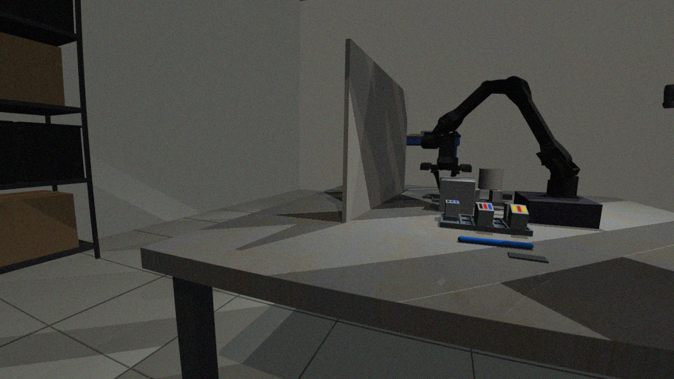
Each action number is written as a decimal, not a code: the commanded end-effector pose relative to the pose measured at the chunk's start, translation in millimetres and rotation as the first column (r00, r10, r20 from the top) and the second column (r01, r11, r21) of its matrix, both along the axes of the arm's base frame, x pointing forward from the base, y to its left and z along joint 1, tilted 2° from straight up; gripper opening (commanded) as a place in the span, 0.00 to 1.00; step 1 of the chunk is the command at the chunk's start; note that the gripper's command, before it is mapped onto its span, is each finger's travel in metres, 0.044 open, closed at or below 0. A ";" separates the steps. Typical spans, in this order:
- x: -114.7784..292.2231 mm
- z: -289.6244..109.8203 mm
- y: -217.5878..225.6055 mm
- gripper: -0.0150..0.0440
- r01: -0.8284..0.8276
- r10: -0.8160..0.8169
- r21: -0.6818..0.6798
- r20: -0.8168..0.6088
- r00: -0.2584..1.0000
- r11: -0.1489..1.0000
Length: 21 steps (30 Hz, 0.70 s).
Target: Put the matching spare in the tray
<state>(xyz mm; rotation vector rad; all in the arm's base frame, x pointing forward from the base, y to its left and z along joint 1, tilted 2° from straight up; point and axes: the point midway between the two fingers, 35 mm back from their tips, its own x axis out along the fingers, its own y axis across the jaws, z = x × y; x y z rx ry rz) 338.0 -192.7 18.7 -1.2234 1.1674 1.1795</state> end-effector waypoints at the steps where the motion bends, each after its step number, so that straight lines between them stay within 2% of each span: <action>1: -2.6 -7.0 2.0 0.25 0.004 -0.004 0.007 -0.009 1.000 1.000; 21: -5.0 -21.1 3.9 0.25 0.004 -0.004 0.007 -0.009 1.000 1.000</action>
